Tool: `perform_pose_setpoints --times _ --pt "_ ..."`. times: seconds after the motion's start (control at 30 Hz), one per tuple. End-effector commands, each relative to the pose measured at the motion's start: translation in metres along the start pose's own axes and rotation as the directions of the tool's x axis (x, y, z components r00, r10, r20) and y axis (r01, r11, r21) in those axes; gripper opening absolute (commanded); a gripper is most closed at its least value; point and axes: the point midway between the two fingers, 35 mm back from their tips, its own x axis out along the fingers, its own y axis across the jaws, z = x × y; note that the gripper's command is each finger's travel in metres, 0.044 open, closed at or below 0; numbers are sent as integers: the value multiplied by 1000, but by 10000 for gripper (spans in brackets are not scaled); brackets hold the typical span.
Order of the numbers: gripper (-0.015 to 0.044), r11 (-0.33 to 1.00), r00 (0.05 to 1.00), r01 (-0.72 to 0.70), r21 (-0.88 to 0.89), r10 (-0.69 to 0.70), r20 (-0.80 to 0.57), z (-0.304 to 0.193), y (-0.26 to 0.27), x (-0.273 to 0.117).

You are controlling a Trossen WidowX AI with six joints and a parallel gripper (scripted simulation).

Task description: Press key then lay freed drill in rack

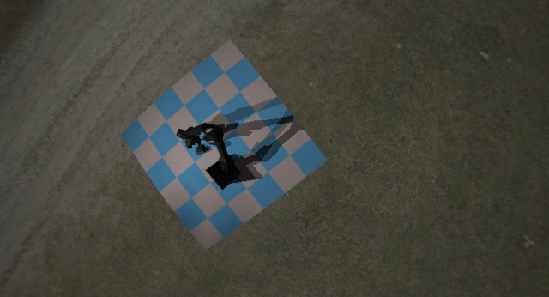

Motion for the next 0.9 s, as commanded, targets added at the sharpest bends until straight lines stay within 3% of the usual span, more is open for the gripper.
perform_pose_setpoints --times 0.0,0.07,0.6,0.87 --pt "440 1000 1000 0 -5 0 -6 -3 1 6" --pt "440 1000 1000 0 -5 0 -7 -3 1 7" --pt "20 1000 1000 -1 0 1 -2 -2 0 4" --pt "0 1000 1000 -1 -2 1 -3 0 0 4"
